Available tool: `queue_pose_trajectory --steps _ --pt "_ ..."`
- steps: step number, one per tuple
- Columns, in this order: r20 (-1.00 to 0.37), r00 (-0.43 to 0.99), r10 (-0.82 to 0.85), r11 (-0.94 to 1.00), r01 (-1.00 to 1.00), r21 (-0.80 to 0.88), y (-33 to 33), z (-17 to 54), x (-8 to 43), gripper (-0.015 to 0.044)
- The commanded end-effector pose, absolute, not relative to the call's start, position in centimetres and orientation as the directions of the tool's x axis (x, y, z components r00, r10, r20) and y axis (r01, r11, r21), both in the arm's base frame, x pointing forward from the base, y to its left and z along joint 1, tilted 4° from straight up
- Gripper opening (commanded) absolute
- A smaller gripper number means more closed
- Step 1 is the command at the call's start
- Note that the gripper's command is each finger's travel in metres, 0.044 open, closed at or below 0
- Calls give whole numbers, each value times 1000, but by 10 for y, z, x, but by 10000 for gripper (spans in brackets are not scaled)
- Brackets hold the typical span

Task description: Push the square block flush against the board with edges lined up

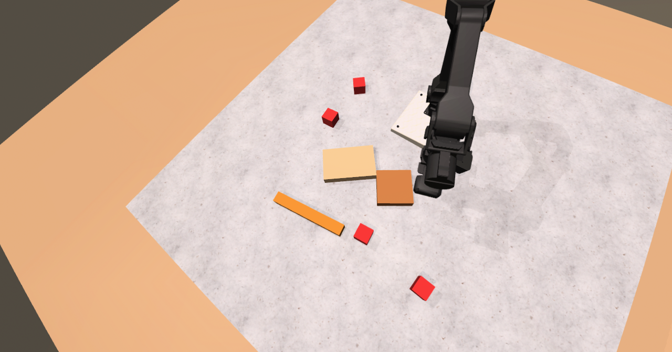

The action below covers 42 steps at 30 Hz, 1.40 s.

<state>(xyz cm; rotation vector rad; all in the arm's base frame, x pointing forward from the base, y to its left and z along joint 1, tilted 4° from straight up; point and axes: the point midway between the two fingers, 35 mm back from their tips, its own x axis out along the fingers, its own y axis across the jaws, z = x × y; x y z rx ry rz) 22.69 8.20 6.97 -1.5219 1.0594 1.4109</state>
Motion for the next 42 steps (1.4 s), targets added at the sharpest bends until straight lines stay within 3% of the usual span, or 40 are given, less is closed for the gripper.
queue_pose_trajectory --steps 1,15,30,38,42 --pt "-998 37 -57 -219 -975 -23 62 74 235 0" --pt "-997 40 -67 257 -965 -56 -25 79 246 0" --pt "-996 38 -82 686 -723 -84 -113 85 225 0" --pt "-996 37 -81 764 -639 -86 -132 84 217 0" --pt "-996 37 -81 764 -639 -86 -136 35 218 0"
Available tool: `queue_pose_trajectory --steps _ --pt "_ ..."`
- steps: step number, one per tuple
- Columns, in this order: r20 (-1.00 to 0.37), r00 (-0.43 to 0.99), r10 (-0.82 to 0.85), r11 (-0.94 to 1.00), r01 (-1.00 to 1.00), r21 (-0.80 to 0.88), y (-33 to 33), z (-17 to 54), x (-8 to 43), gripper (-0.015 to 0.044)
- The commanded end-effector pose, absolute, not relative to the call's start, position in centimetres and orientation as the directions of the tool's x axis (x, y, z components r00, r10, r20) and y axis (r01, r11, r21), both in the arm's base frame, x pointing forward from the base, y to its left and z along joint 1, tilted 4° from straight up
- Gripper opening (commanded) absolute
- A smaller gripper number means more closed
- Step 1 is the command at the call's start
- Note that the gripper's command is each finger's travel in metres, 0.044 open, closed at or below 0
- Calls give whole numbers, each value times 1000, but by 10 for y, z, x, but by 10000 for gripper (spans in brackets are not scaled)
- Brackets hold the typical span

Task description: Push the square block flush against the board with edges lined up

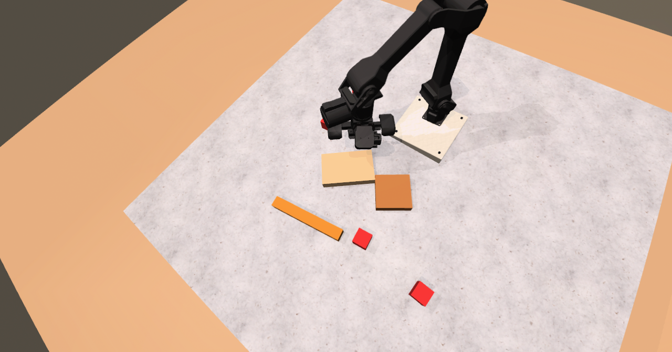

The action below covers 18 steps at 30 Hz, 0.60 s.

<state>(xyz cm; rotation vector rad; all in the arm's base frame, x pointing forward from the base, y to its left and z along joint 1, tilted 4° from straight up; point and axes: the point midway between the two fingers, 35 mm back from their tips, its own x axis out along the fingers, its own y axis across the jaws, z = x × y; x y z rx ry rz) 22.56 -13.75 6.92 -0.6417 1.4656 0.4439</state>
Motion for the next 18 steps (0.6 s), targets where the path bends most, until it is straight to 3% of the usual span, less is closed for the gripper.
queue_pose_trajectory --steps 1,18 --pt "-996 37 -81 764 -639 -86 -136 32 218 0" --pt "-996 38 -80 764 -639 -86 -127 32 232 0"
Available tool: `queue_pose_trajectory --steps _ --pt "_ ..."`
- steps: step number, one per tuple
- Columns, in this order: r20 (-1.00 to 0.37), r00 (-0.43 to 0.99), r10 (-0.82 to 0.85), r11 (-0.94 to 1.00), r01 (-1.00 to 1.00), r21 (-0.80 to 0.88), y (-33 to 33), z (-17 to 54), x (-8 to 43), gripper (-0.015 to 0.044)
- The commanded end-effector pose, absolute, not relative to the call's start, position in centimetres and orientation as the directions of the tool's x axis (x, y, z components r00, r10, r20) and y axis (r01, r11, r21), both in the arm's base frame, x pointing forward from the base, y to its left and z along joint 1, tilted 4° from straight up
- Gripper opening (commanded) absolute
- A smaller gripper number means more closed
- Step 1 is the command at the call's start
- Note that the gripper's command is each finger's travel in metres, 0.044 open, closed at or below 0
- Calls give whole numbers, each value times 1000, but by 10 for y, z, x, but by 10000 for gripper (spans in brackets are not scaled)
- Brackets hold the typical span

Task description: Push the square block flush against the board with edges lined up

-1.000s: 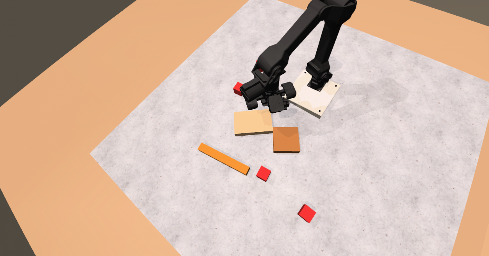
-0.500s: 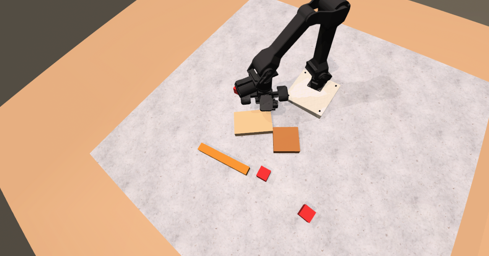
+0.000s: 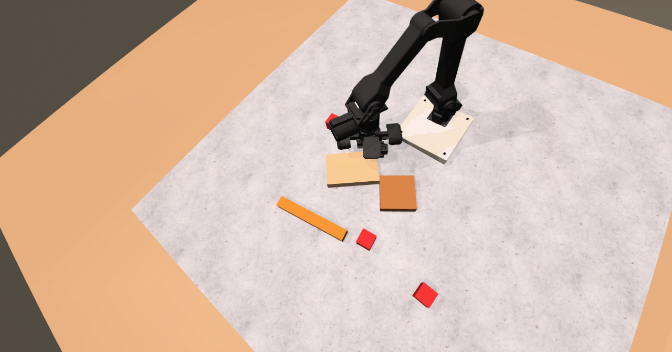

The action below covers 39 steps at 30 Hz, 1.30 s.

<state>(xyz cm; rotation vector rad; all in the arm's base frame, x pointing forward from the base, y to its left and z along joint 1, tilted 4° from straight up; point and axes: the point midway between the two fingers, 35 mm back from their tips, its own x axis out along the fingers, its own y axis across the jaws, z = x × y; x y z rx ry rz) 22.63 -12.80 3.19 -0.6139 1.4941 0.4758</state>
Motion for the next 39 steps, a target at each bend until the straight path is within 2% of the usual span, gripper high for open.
queue_pose_trajectory --steps 1,24,39 --pt "-996 38 -80 764 -639 -86 -126 32 233 0" --pt "-996 41 -78 765 -639 -86 -107 32 261 0" --pt "-996 39 -79 764 -639 -86 -121 33 245 0"
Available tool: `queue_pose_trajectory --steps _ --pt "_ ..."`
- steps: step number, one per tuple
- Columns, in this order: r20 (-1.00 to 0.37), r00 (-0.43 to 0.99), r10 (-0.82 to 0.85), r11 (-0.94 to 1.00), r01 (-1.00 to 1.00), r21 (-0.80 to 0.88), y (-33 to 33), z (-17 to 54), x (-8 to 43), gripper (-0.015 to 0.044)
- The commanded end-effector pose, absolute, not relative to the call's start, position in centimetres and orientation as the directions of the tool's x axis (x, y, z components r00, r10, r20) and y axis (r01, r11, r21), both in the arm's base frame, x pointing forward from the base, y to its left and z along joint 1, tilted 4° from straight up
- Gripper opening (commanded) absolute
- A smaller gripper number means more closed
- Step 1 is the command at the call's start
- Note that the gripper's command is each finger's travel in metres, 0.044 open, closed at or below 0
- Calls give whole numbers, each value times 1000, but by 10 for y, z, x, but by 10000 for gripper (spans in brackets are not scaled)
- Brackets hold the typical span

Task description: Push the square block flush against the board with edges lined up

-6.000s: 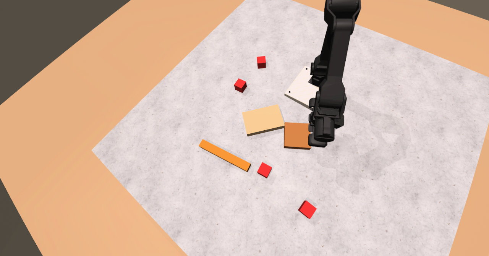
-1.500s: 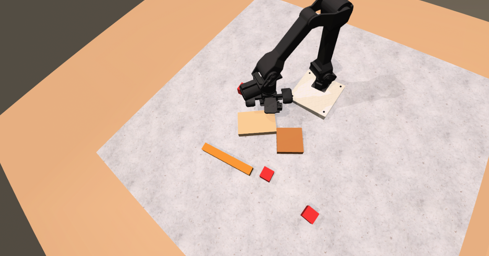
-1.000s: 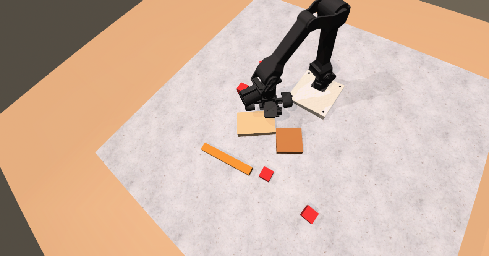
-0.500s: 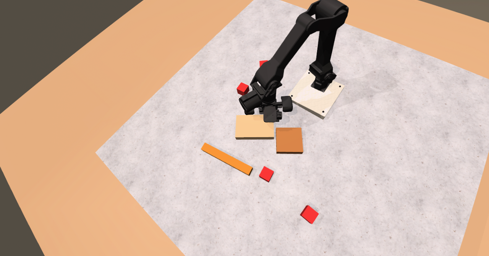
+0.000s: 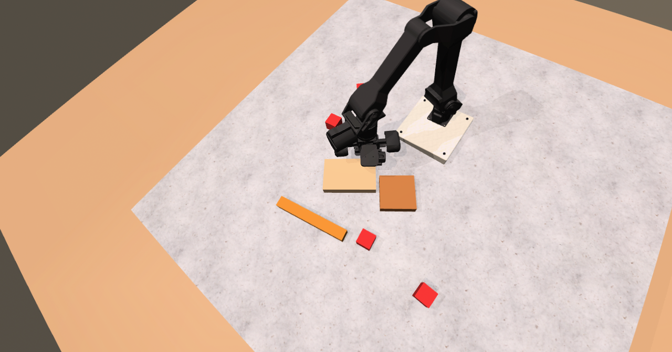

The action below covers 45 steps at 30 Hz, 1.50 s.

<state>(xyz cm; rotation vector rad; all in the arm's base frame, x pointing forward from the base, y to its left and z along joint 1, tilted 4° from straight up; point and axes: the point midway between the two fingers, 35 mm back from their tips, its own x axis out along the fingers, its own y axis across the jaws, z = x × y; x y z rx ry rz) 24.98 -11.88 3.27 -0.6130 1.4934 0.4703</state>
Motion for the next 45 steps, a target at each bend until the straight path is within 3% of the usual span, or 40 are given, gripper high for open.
queue_pose_trajectory --steps 1,21,26,31,41,45 --pt "-996 39 -79 764 -639 -86 -122 33 244 0" --pt "-996 37 -82 764 -639 -86 -141 32 217 0" --pt "-996 37 -82 764 -639 -87 -136 85 220 0" --pt "-996 38 -82 764 -639 -87 -135 88 219 0" --pt "-996 42 -84 812 -576 -93 -162 93 271 0" --pt "-996 42 -84 812 -576 -93 -166 50 273 0"
